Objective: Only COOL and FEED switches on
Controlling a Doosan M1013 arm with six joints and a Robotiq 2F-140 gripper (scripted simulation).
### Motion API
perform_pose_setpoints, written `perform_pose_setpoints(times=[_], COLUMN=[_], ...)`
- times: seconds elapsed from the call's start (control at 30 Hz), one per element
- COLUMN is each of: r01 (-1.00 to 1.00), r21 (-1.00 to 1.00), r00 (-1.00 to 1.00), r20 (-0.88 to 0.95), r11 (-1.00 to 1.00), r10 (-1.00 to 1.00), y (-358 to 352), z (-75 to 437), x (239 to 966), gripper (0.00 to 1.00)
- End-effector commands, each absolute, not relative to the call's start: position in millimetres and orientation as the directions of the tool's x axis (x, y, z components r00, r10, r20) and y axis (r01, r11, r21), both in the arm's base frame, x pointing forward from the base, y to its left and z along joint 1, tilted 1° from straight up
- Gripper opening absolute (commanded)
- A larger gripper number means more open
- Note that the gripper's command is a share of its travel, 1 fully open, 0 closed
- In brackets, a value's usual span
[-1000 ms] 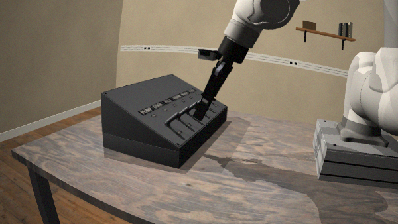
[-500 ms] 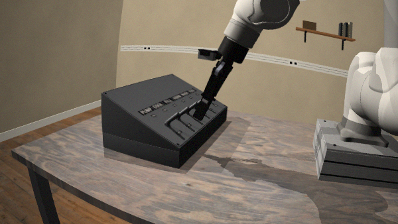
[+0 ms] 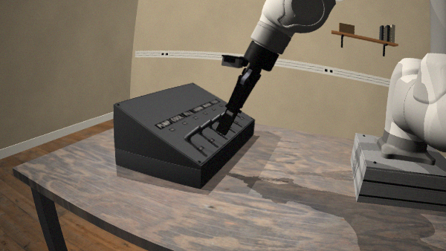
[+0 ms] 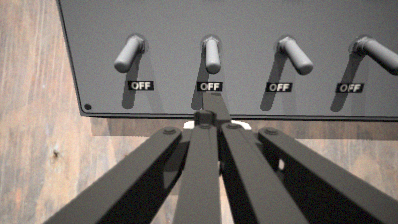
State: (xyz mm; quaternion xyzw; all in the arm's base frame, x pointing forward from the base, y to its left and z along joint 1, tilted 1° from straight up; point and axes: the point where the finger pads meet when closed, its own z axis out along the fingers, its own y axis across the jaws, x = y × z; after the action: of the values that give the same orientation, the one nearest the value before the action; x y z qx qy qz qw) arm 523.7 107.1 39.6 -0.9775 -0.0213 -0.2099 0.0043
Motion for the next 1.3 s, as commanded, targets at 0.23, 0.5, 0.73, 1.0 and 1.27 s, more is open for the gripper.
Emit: perform_pose_setpoints(times=[0.23, 0.5, 0.73, 1.0, 1.27], r01=[0.043, 0.043, 0.043, 0.043, 0.043], r21=[0.000, 0.000, 0.000, 0.000, 0.000], r00=[0.911, 0.911, 0.911, 0.911, 0.911], r20=[0.411, 0.411, 0.411, 0.411, 0.411], r11=[-0.999, -0.999, -0.999, -0.999, -0.999], r10=[0.040, 0.040, 0.040, 0.040, 0.040], y=[107, 107, 108, 108, 108], z=[41, 42, 44, 46, 49], x=[526, 529, 533, 538, 545], gripper=[0.10, 0.10, 0.10, 0.10, 0.10])
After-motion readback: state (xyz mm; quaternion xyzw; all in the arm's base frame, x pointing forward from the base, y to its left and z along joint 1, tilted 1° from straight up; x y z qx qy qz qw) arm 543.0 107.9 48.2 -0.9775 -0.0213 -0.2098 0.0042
